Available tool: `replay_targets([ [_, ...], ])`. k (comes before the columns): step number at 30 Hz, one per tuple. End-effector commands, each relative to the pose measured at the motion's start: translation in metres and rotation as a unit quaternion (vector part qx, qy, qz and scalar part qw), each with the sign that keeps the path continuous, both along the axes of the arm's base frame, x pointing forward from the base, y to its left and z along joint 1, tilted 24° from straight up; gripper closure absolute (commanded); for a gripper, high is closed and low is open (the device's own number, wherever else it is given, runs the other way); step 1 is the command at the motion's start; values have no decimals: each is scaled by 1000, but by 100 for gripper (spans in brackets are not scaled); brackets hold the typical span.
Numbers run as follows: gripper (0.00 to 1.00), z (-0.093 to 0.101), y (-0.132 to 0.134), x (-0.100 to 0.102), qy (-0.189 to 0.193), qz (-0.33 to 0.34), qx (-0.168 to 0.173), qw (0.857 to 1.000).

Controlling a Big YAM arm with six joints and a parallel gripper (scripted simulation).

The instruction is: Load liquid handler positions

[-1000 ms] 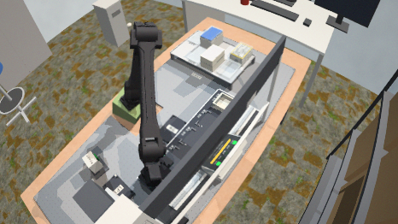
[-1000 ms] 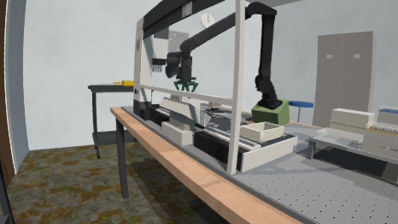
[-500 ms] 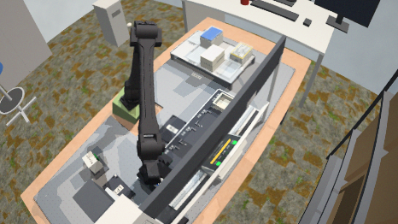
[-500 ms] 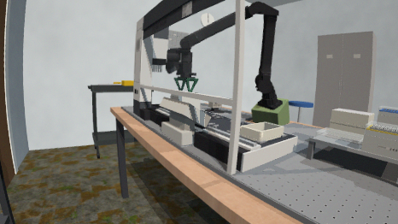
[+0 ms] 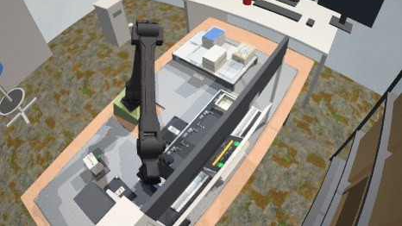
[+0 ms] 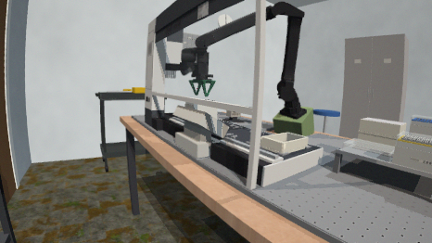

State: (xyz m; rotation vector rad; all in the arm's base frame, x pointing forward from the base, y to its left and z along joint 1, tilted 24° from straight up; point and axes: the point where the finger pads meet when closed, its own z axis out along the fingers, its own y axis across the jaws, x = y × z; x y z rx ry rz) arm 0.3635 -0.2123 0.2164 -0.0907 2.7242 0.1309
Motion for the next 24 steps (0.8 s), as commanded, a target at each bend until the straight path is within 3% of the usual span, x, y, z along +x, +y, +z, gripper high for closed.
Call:
replay_targets([
  [1,0,41,-12,3,-32,1,-25,999],
  [8,0,51,-13,-2,-32,1,-26,999],
  [10,0,51,-13,-2,-32,1,-26,999],
  [11,0,43,-10,3,-22,9,-17,1000],
  [16,0,60,-14,-7,-31,1,-26,999],
  [24,0,73,-15,-13,-31,1,-27,999],
])
